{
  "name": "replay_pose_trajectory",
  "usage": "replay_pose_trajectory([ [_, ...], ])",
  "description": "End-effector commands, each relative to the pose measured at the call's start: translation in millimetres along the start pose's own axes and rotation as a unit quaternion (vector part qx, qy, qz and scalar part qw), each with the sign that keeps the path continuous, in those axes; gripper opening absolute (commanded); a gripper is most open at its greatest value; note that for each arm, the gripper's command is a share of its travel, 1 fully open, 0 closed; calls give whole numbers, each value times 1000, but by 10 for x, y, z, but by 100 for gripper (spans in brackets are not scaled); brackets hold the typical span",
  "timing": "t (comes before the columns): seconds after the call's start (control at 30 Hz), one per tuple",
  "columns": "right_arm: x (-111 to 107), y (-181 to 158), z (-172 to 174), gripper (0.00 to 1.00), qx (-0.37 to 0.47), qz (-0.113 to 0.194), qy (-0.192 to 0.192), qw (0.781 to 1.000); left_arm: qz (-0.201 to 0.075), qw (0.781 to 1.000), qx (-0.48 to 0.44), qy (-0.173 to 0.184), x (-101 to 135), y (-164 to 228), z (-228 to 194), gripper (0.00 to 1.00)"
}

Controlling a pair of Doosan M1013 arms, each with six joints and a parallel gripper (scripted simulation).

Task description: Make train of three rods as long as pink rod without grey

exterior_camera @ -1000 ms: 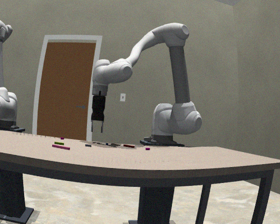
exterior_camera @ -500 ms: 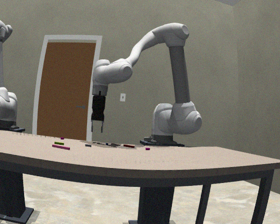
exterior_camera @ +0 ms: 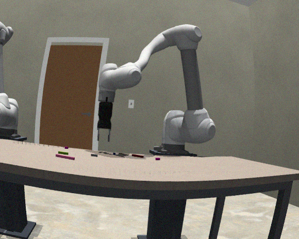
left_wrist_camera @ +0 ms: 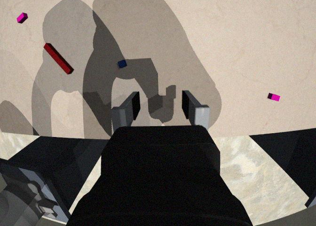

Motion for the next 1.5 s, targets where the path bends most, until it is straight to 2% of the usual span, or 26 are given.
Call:
replay_pose_trajectory([
  [0.0,-5,1,-2,100,0,0,-1,1000,0,1000,0,1,-7,3,-2,100],
  [1.47,-5,1,-2,100,0,0,-1,1000,0,1000,-12,1,-7,-13,-16,100],
])
Point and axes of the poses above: on each arm, the point where the finger pads meet when closed, its own x axis out along the fingers, its own y axis across the jaws, z = x × y, the point moved 10 cm from there along -x, back along the fingers, and after that the axes turned 3 degrees about x, right-handed, at the moved point
